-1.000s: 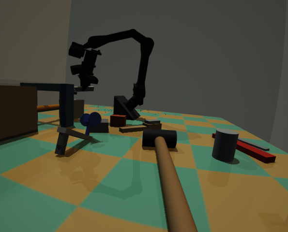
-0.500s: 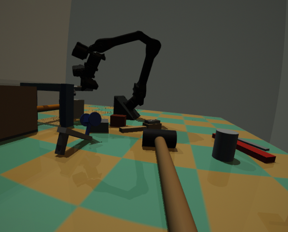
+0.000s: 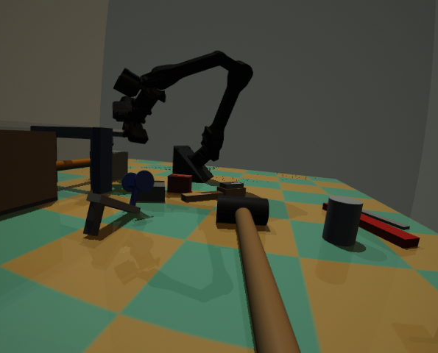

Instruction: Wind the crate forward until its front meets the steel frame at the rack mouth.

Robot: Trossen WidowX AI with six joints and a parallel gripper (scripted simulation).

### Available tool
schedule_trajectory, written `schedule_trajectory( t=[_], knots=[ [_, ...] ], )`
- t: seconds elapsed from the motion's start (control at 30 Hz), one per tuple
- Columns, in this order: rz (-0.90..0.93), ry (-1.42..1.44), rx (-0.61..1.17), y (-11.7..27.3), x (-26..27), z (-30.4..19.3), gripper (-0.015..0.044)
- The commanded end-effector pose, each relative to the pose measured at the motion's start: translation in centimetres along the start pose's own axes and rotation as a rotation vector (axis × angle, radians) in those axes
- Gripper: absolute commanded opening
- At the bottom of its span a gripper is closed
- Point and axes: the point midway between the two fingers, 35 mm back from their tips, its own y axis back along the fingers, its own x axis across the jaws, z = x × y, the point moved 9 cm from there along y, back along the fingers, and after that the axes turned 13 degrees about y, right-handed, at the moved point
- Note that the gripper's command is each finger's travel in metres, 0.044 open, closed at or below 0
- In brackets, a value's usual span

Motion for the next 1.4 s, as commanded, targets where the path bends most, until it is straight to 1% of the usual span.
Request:
schedule_trajectory(
  t=[0.0,0.63,0.7,1.2,1.37],
  knots=[
    [-0.075,-0.004,0.005,0.0,0.6,0.0,0.0],
    [-0.393,-0.002,0.024,-0.7,3.5,0.2,0.0],
    [-0.404,-0.002,0.025,-0.7,3.6,0.2,0.0],
    [-0.667,0.0,0.041,-1.9,5.8,0.3,0.0],
    [-0.667,0.0,0.041,-1.9,5.8,0.3,0.0]
  ],
)
